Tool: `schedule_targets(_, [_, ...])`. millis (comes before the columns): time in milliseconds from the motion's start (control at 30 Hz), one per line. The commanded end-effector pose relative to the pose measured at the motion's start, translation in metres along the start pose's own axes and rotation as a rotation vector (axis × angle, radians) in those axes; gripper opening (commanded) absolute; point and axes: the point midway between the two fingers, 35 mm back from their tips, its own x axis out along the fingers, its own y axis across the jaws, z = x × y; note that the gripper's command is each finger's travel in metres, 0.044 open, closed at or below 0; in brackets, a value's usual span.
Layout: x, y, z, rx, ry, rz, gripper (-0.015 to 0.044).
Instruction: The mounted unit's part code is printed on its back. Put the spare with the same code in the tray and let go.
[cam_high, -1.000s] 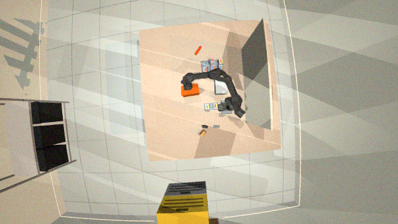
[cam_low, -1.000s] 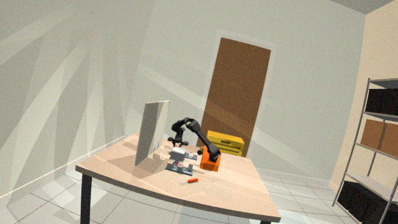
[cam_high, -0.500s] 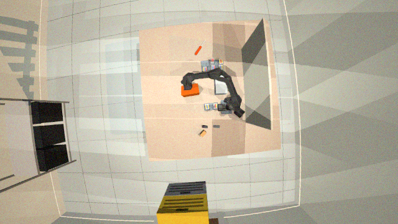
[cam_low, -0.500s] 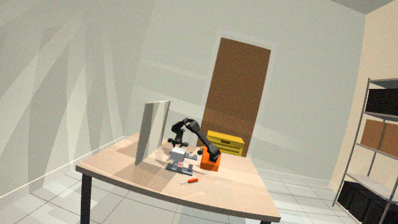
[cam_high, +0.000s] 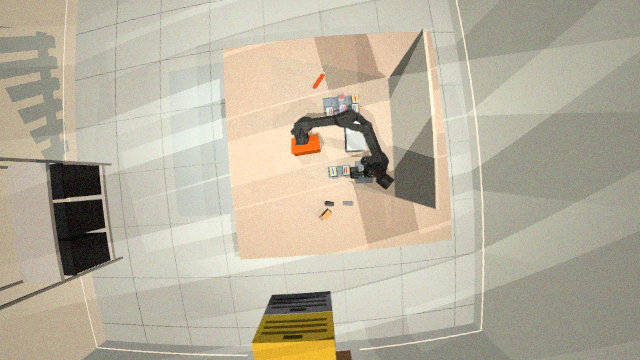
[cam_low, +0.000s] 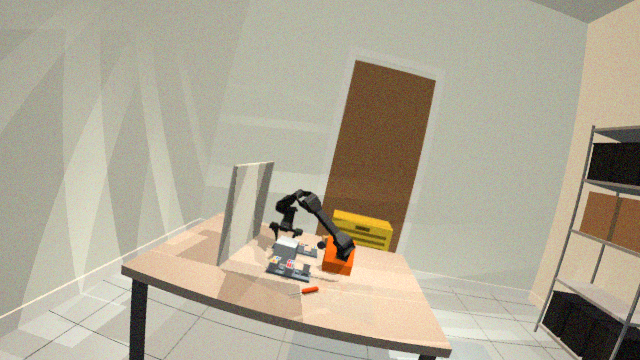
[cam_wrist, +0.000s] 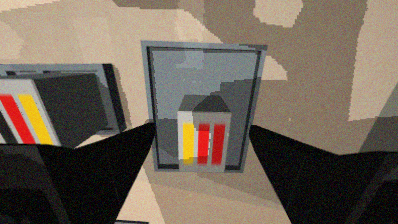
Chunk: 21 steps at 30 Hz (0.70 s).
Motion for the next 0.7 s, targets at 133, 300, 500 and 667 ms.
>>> schedule_targets(133, [-0.069, -0.003, -0.002, 0.004, 0.001, 0.001, 0.0440])
schedule_targets(300, [-0.107, 0.001, 0.000, 0.005, -0.002, 0.002, 0.0440])
schedule_targets(500, [-0.108, -0.002, -0.002, 0.007, 0.010, -0.028, 0.0440])
schedule_targets(667, [-0.108, -0.002, -0.002, 0.007, 0.010, -0.028, 0.0440])
